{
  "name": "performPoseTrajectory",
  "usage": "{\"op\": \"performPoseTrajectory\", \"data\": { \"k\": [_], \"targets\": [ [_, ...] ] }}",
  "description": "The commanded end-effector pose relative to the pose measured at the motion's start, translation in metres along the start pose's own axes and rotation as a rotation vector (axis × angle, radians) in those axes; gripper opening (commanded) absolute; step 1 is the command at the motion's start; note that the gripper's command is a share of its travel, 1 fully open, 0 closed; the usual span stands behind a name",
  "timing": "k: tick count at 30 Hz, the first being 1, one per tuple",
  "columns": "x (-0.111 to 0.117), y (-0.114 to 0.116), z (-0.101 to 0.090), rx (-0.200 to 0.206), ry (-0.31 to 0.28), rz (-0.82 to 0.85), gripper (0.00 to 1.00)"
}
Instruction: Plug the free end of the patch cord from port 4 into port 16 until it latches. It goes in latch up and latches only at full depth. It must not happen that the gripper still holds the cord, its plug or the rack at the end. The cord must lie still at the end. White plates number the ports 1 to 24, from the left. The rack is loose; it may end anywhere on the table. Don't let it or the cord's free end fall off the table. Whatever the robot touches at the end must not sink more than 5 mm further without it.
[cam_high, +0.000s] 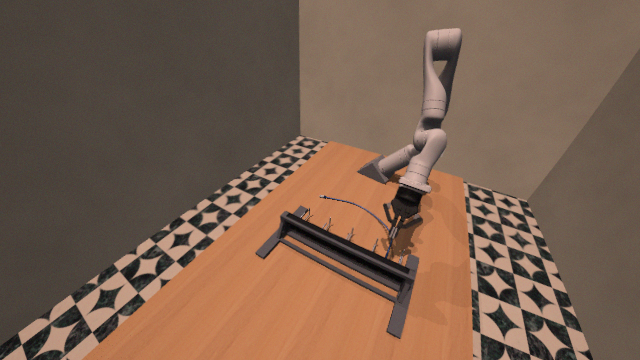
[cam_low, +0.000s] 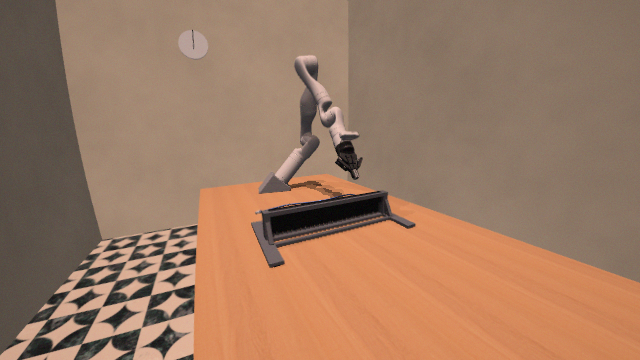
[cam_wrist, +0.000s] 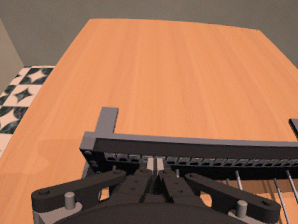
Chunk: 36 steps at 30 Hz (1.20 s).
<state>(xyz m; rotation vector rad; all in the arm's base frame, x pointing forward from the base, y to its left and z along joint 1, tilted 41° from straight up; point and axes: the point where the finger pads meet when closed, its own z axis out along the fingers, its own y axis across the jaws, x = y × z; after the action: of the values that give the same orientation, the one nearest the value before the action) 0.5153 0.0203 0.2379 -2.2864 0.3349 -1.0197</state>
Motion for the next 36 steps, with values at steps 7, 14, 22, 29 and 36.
{"op": "performPoseTrajectory", "data": {
  "k": [7,14,22,29,36],
  "targets": [
    [-0.003,-0.007,0.025,0.018,-0.007,-0.004,0.0],
    [-0.004,-0.007,0.028,0.018,-0.009,-0.004,0.0],
    [-0.004,-0.006,0.028,0.018,-0.009,-0.001,0.0],
    [-0.005,-0.007,0.029,0.021,-0.012,0.002,0.0],
    [-0.006,-0.008,0.029,0.023,-0.015,0.005,0.0]
  ]
}}
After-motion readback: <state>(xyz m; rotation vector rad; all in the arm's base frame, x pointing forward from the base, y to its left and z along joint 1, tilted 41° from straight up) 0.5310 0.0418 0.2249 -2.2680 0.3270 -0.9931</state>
